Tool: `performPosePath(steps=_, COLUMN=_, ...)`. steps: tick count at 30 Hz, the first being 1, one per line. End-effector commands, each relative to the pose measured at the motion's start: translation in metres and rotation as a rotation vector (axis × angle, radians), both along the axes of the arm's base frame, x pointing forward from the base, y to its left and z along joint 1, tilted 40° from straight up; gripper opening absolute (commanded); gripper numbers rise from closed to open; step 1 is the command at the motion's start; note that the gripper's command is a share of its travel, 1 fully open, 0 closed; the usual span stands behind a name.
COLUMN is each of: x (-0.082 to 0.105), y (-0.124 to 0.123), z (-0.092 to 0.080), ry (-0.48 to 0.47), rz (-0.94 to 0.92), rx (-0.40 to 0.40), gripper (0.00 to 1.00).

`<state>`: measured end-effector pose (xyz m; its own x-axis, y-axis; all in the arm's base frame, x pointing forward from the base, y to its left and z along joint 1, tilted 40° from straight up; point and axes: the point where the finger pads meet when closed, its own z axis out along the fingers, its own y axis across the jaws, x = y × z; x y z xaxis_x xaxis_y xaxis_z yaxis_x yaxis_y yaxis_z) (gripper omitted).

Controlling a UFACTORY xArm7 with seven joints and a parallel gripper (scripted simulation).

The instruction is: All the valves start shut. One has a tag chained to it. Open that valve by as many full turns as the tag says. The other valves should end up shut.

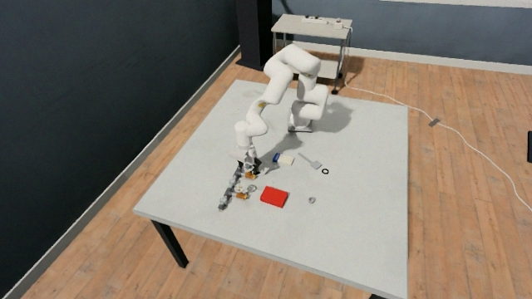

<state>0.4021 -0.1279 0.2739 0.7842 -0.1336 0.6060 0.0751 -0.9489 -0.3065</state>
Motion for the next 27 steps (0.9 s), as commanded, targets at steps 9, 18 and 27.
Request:
performPosePath(steps=9, x=0.0002, y=-0.0009, z=0.0016, ry=0.170, rz=-0.477, rx=0.380, gripper=1.00)
performPosePath(steps=18, x=0.0002, y=-0.0009, z=0.0016, ry=0.294, rz=-0.807, rx=0.636, gripper=1.00)
performPosePath(steps=27, x=0.0002, y=-0.0009, z=0.0016, ry=0.373, rz=-1.003, rx=0.752, gripper=1.00)
